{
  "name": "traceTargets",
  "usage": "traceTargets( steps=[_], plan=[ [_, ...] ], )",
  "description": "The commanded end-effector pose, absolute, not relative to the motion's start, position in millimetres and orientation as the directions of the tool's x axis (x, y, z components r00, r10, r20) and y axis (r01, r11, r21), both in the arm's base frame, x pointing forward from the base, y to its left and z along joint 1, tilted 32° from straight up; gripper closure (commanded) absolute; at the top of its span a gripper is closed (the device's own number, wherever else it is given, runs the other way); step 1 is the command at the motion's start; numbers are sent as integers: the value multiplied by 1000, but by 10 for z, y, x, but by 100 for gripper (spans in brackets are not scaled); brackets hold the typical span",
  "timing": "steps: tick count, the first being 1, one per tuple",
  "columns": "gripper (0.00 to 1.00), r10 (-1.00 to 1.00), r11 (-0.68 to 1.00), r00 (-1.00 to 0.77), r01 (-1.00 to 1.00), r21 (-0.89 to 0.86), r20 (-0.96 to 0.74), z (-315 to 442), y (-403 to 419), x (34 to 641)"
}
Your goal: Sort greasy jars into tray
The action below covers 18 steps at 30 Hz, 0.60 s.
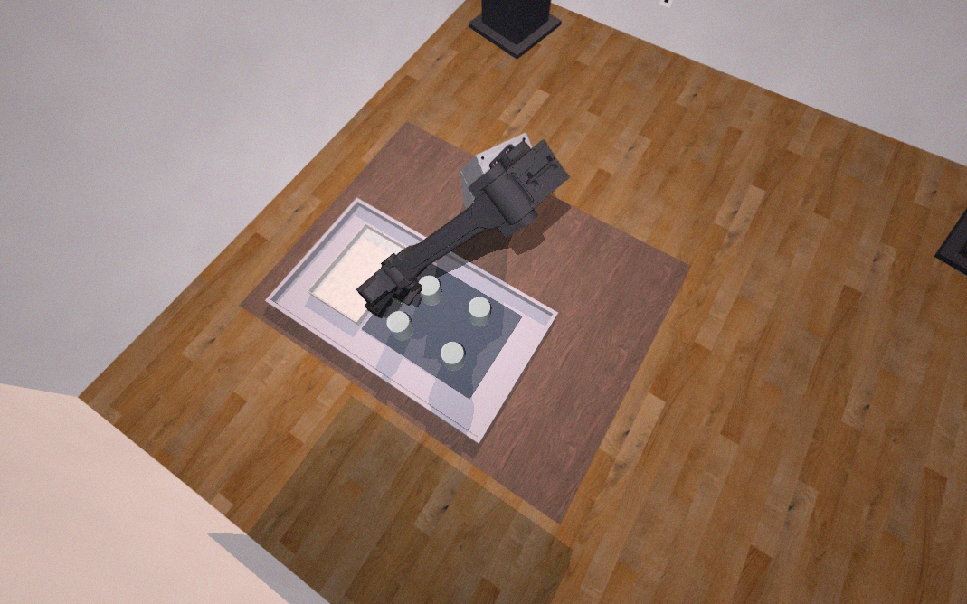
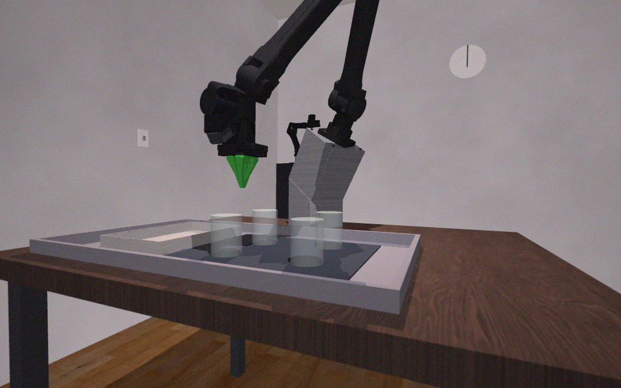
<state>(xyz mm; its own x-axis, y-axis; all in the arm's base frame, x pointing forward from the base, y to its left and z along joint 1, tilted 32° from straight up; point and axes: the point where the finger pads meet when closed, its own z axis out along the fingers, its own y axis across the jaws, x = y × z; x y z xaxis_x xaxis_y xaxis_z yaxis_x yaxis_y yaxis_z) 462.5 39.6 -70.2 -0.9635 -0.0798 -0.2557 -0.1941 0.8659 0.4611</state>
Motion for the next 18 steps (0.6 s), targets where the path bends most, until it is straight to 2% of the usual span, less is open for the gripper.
traceTargets(
  steps=[1, 10, 18],
  plan=[
    [100, -82, 864, -965, -193, 464, -249, -757, 362, 4476],
    [100, -82, 864, -965, -193, 464, -249, -757, 362, 4476],
    [100, -82, 864, -965, -193, 464, -249, -447, 935, 4360]
  ],
)
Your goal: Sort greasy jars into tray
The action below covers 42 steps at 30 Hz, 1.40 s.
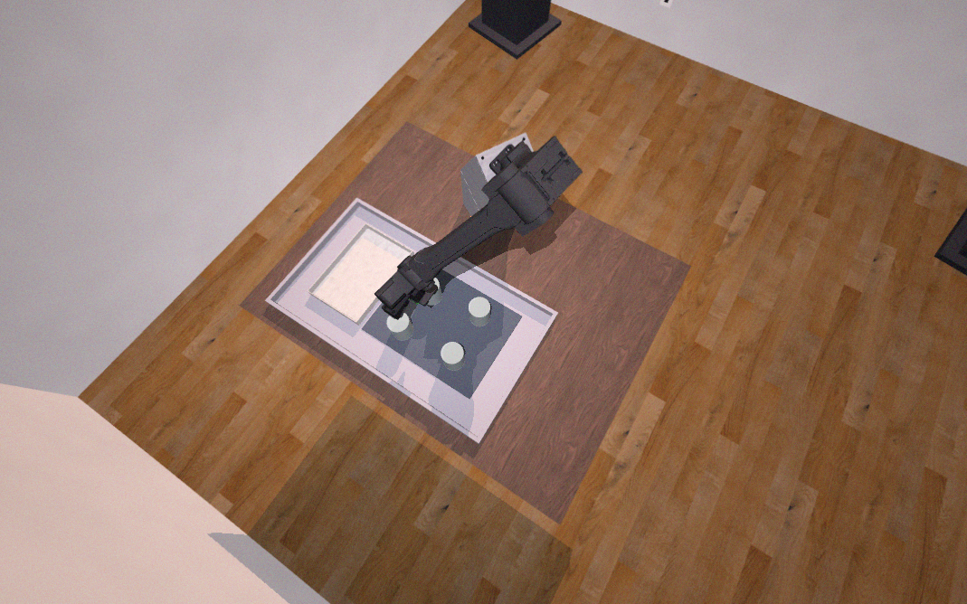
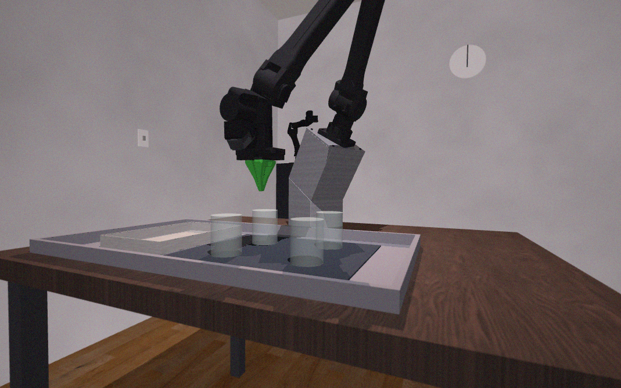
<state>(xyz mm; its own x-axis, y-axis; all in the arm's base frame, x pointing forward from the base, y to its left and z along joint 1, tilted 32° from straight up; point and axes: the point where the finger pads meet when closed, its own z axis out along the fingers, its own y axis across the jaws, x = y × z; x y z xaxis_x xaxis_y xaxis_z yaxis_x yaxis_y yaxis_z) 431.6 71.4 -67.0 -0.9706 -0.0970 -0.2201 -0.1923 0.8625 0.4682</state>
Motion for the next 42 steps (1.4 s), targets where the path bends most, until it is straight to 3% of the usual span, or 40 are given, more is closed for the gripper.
traceTargets(
  steps=[1, 19, 42],
  plan=[
    [100, -82, 864, -965, -193, 464, -249, -408, 1007, 4345],
    [100, -82, 864, -965, -193, 464, -249, 135, 2010, 4142],
    [100, -82, 864, -965, -193, 464, -249, -514, 2389, 4277]
  ],
)
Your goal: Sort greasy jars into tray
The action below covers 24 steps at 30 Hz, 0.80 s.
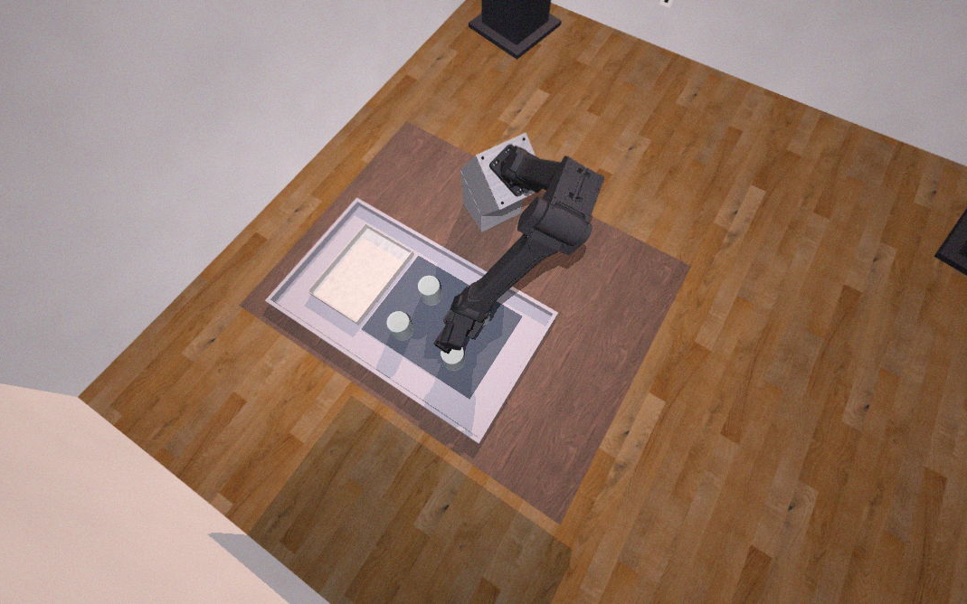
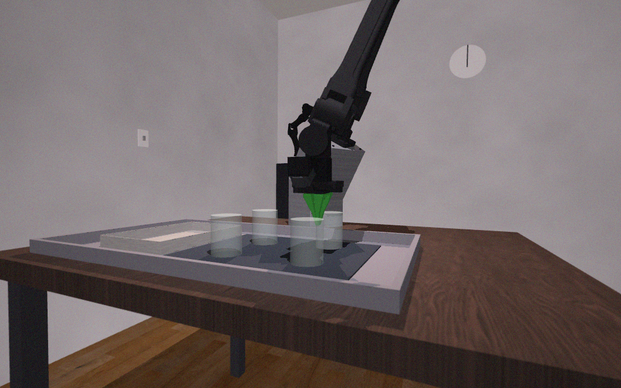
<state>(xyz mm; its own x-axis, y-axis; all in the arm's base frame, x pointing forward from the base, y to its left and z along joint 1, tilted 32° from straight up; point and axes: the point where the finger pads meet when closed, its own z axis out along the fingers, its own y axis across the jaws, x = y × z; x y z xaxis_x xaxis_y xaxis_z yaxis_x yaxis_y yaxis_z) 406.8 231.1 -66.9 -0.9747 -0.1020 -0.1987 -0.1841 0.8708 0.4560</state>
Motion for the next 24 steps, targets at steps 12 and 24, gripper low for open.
traceTargets(
  steps=[12, 24],
  plan=[
    [100, -82, 864, -965, -193, 464, -249, -435, 2430, 4337],
    [100, -82, 864, -965, -193, 464, -249, -432, 2436, 4382]
  ],
)
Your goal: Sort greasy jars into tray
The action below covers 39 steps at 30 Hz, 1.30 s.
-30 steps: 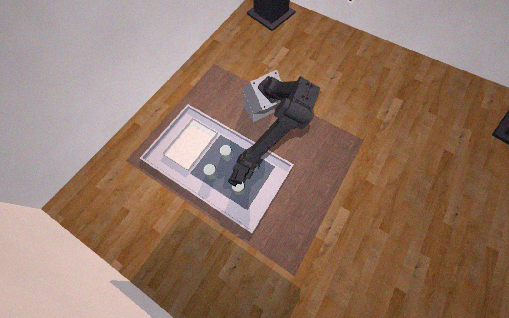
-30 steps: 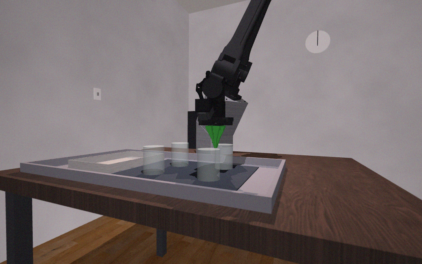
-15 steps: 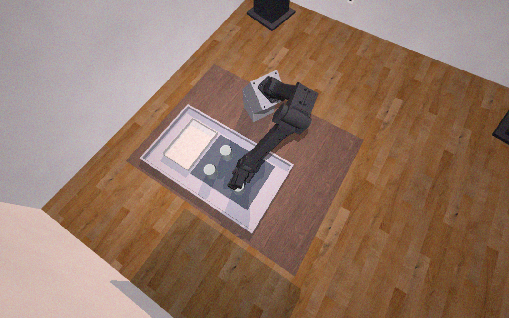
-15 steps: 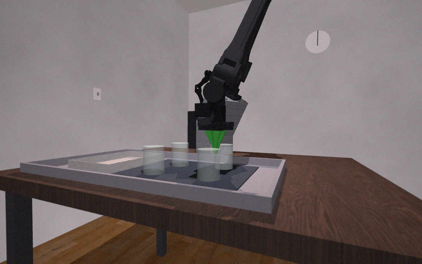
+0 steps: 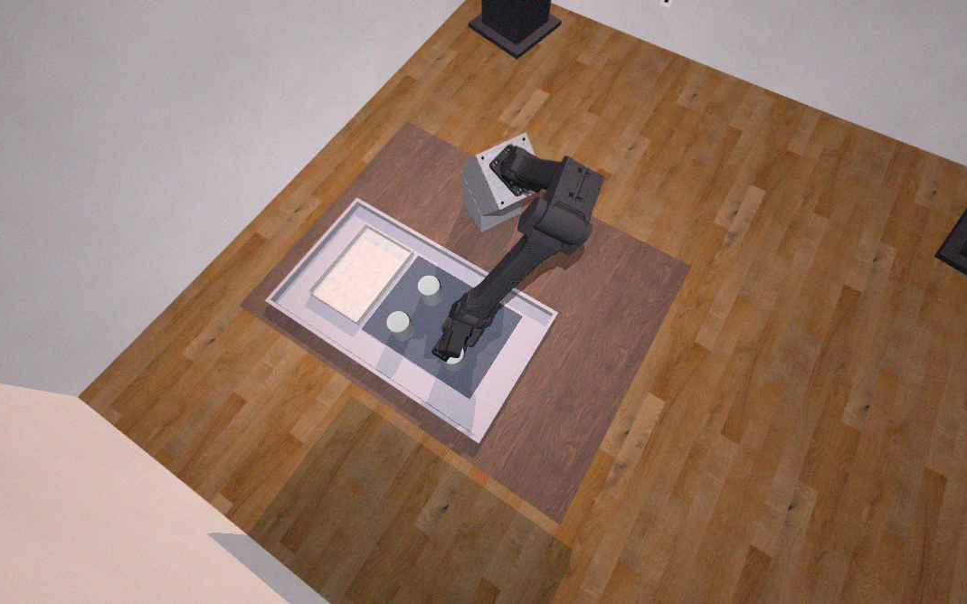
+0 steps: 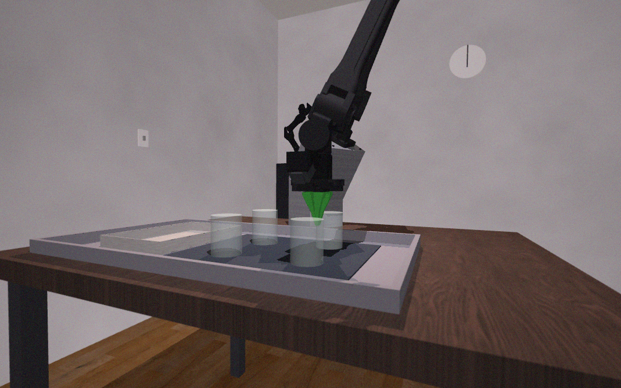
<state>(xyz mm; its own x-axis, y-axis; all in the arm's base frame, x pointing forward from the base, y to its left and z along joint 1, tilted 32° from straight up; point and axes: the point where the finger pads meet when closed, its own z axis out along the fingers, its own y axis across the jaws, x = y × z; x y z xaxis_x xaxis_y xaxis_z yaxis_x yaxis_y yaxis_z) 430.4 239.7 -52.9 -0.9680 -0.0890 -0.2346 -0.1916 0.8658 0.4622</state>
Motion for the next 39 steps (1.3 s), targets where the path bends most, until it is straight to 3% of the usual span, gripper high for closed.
traceTargets(
  steps=[1, 39],
  plan=[
    [100, -82, 864, -965, -193, 464, -249, -432, 2436, 4383],
    [100, -82, 864, -965, -193, 464, -249, -421, 2440, 4427]
  ],
)
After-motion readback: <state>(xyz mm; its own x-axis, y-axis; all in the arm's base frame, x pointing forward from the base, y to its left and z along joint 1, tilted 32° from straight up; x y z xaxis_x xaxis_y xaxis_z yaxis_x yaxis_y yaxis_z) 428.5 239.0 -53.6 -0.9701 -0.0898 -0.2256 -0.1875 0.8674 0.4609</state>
